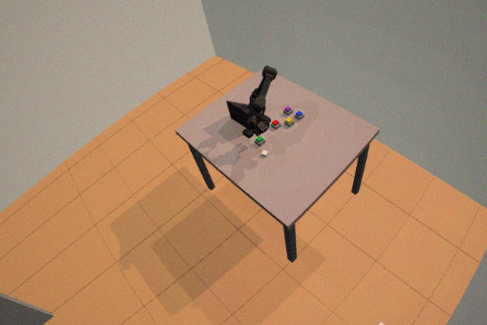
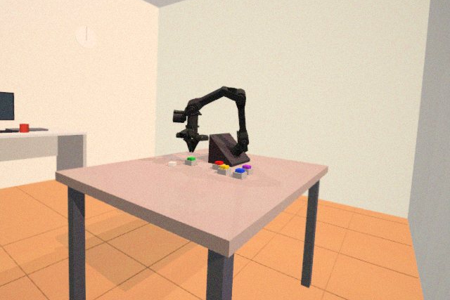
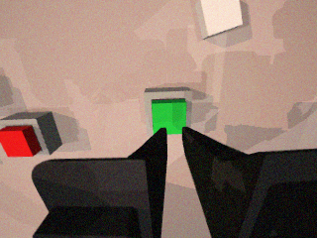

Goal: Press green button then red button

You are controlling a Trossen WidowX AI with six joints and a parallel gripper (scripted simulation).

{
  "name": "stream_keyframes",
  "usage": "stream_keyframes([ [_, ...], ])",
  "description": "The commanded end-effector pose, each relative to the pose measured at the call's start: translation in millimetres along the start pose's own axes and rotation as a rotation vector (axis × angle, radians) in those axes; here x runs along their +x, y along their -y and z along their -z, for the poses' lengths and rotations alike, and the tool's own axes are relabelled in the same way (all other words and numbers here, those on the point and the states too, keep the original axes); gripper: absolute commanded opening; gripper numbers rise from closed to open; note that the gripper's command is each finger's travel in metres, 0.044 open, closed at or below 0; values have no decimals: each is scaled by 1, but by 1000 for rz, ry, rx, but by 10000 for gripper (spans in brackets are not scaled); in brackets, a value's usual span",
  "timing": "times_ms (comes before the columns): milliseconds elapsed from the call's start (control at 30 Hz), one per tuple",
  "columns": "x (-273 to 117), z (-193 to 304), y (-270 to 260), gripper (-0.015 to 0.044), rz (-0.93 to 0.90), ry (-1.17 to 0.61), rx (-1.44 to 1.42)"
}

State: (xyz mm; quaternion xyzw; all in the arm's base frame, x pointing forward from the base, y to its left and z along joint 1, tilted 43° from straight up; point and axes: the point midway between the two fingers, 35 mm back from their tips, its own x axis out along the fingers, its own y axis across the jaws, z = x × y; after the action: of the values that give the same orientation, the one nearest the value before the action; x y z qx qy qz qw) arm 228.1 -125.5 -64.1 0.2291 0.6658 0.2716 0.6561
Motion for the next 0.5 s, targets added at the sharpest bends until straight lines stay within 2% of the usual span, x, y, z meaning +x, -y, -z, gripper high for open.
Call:
stream_keyframes([
  [0, 3, 1, -1, 20, -6, 1, 6],
  [467, 11, 0, -1, 20, -6, 1, 6],
])
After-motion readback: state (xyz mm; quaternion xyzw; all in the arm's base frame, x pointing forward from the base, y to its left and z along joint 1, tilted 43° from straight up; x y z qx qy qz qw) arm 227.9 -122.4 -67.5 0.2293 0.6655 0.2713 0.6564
